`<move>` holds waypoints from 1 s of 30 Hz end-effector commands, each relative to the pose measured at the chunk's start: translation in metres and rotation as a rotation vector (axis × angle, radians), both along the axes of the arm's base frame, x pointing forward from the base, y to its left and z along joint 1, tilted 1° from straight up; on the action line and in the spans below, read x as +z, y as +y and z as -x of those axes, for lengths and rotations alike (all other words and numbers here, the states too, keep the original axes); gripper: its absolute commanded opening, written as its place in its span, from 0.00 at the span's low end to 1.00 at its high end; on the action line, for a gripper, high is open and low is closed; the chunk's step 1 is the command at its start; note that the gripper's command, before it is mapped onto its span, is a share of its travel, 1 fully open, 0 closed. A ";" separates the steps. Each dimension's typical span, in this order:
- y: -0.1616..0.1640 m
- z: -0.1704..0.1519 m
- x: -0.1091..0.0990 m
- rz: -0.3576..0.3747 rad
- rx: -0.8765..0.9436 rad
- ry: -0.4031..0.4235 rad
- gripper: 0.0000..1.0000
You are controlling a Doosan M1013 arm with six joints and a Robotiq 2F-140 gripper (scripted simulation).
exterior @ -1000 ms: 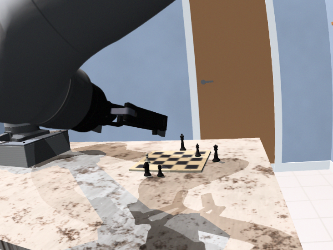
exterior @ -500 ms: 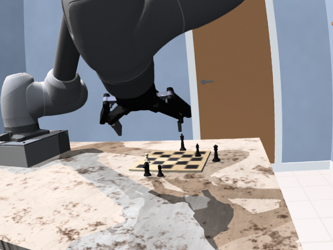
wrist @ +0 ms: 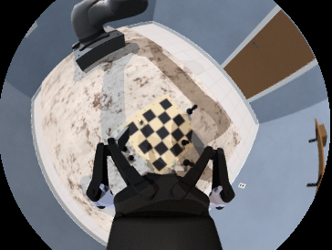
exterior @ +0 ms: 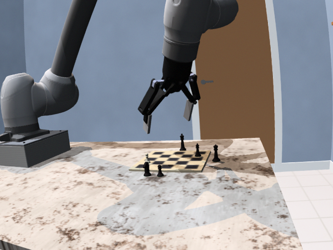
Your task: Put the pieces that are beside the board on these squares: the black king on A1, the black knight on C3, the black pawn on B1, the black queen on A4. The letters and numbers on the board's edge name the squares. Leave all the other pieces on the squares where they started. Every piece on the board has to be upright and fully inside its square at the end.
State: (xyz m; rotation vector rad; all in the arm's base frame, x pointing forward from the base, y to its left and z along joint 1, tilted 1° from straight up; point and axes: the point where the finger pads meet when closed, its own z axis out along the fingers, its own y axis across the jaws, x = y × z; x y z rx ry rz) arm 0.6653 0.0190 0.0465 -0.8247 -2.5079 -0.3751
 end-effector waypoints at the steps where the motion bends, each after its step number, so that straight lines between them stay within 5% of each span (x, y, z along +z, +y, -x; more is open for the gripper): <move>1: 0.024 0.002 -0.001 0.061 0.105 -0.080 1.00; 4: 0.083 0.006 0.009 0.131 0.331 -0.215 1.00; 14: 0.167 0.012 0.034 0.242 0.790 -0.500 1.00; 30: 0.174 0.013 0.037 0.248 0.821 -0.520 1.00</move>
